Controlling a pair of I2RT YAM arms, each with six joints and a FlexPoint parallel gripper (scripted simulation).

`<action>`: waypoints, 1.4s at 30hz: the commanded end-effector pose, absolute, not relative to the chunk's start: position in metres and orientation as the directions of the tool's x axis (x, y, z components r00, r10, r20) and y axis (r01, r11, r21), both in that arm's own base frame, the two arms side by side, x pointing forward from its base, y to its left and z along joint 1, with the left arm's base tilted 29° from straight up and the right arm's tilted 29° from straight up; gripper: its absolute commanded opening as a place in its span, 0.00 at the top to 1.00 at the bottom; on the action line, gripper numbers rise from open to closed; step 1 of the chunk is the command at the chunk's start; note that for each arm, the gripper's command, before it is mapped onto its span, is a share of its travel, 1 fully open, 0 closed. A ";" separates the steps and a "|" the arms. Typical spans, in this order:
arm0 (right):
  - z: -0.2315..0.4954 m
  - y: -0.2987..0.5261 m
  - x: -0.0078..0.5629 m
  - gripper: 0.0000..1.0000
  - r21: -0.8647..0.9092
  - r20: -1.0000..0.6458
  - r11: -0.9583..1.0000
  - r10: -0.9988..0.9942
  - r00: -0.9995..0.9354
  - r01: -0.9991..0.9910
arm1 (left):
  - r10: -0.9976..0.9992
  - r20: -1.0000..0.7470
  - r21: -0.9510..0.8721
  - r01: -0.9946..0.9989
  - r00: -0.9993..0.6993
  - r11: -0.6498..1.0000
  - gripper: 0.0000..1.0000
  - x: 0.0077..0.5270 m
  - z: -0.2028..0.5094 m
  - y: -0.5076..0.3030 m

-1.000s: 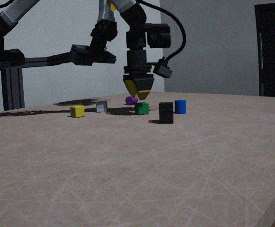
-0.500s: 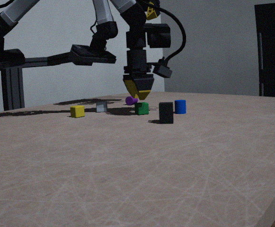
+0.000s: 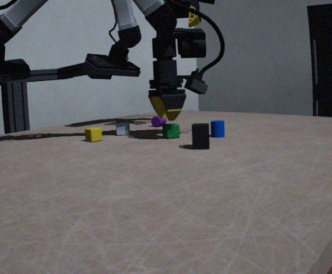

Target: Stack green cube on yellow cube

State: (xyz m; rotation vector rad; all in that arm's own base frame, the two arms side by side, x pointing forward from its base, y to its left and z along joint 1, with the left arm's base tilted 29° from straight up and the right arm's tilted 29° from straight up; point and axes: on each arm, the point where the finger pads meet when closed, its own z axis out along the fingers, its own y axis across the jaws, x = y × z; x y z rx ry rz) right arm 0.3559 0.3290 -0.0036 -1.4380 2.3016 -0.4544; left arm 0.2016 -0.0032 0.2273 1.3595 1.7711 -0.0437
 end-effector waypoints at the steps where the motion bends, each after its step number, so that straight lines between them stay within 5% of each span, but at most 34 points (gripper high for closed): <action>1: 0.009 0.339 0.359 0.42 -0.467 -0.184 0.422 -0.906 -0.381 -0.777 | 0.752 -0.660 0.446 0.798 -0.013 0.406 0.39 0.199 0.228 -0.005; 15: -0.020 0.343 0.383 0.54 -0.465 -0.192 0.426 -0.904 -0.382 -0.776 | 0.762 -0.647 0.469 0.790 0.003 0.394 0.39 0.200 0.231 -0.004; 25: -0.011 0.342 0.382 0.76 -0.471 -0.207 0.430 -0.903 -0.377 -0.770 | 0.762 -0.648 0.468 0.790 0.002 0.396 0.39 0.200 0.231 -0.004; 42: 0.027 0.317 0.322 0.76 -0.478 -0.225 0.446 -0.895 -0.386 -0.757 | 0.774 -0.633 0.448 0.805 -0.021 0.388 0.39 0.196 0.231 -0.009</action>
